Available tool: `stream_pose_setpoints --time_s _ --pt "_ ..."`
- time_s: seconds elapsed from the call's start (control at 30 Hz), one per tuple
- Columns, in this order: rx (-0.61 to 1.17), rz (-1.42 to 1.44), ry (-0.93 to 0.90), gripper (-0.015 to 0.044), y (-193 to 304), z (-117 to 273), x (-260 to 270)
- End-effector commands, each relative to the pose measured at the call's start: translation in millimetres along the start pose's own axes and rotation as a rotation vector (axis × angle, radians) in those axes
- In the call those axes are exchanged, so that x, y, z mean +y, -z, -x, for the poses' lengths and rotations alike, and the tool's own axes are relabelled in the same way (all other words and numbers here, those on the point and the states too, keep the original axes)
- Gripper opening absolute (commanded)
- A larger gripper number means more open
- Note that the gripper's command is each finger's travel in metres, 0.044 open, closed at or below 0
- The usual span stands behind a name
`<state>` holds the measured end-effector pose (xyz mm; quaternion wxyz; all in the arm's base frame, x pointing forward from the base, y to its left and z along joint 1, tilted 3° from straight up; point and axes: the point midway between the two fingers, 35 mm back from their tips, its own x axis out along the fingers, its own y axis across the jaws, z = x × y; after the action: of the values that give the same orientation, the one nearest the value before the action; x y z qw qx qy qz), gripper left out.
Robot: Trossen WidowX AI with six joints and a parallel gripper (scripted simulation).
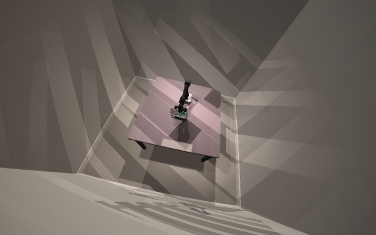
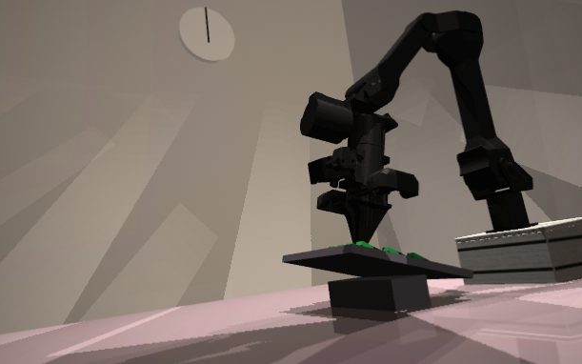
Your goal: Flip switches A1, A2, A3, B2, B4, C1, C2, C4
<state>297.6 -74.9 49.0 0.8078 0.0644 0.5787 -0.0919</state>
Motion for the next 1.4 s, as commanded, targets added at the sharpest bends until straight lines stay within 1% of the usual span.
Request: stream_pose_setpoints --time_s 0.0,1.37 --pt "-0.001 0.006 -0.004 0.0 0.0 -1.1 0.7" --pt "-0.001 0.006 -0.004 0.0 -0.1 -6.6 0.7"
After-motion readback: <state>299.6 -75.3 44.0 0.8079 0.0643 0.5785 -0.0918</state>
